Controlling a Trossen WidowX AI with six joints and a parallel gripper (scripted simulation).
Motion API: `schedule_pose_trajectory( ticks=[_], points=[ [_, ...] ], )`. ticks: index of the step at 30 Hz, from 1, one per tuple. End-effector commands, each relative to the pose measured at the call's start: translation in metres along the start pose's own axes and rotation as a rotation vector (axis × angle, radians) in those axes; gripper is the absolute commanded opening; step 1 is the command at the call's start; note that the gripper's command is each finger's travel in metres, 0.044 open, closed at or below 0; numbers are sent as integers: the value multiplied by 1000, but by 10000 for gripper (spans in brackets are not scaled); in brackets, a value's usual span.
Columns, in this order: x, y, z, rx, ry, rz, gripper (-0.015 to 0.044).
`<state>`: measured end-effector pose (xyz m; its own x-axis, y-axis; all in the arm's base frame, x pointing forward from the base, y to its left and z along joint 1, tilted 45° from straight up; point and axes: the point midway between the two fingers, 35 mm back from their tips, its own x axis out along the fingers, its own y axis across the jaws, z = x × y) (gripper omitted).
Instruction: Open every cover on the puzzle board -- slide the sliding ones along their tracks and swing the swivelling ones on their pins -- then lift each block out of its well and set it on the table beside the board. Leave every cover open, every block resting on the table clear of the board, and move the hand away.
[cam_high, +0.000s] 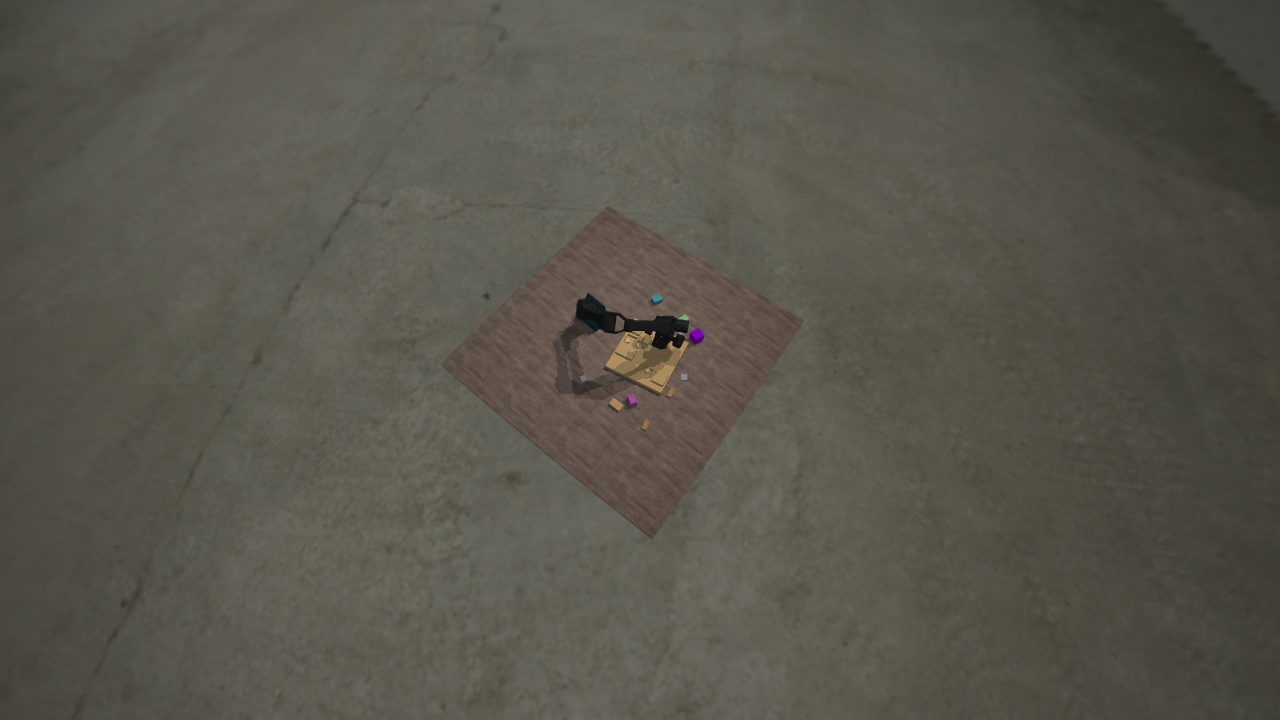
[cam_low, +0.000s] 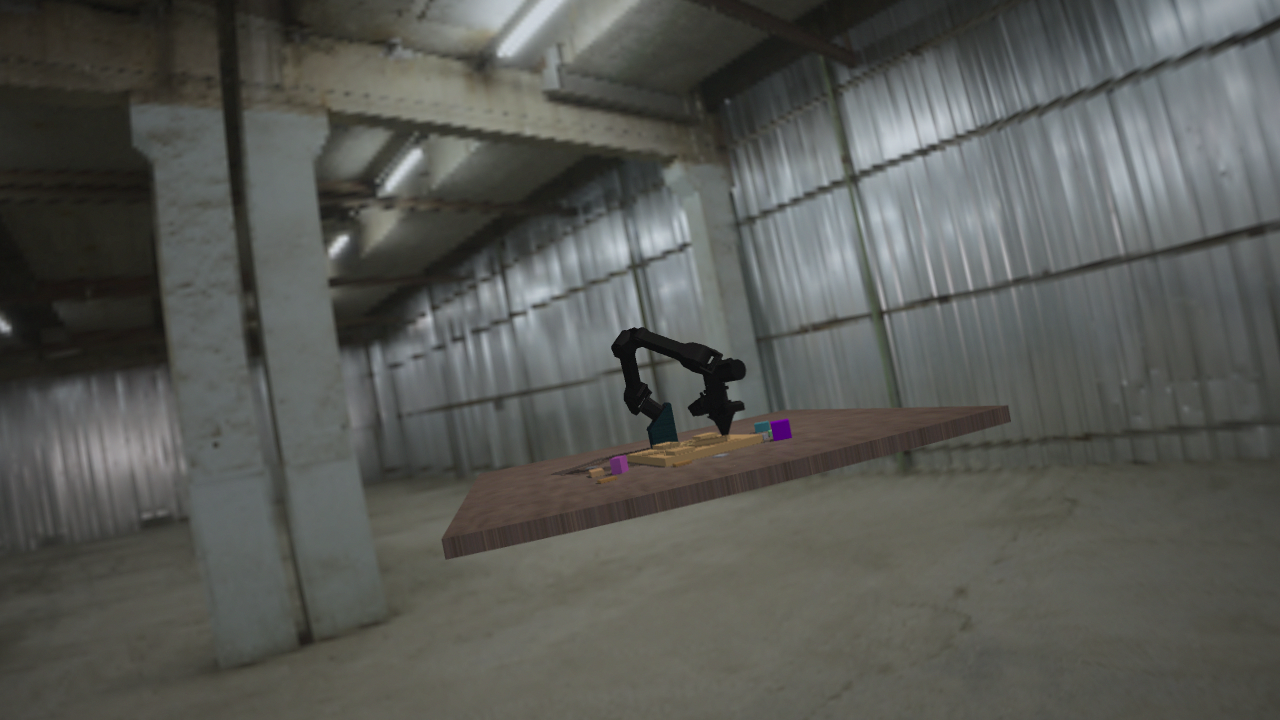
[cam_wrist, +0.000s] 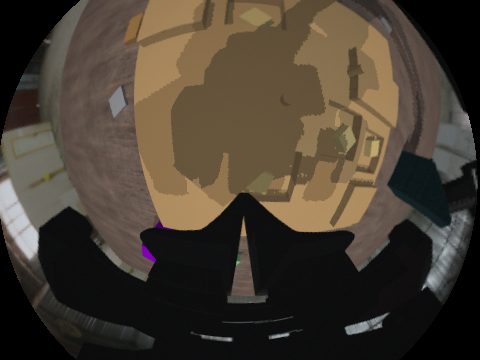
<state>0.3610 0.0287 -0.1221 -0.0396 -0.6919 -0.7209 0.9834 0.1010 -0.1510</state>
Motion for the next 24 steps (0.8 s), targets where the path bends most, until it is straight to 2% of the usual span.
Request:
schedule_pose_trajectory(
  ticks=[1, 24],
  points=[
    [0, 4, 1, -4, -4, 2, 0],
    [0, 26, 13, -3, -5, 3, 0]
  ],
)
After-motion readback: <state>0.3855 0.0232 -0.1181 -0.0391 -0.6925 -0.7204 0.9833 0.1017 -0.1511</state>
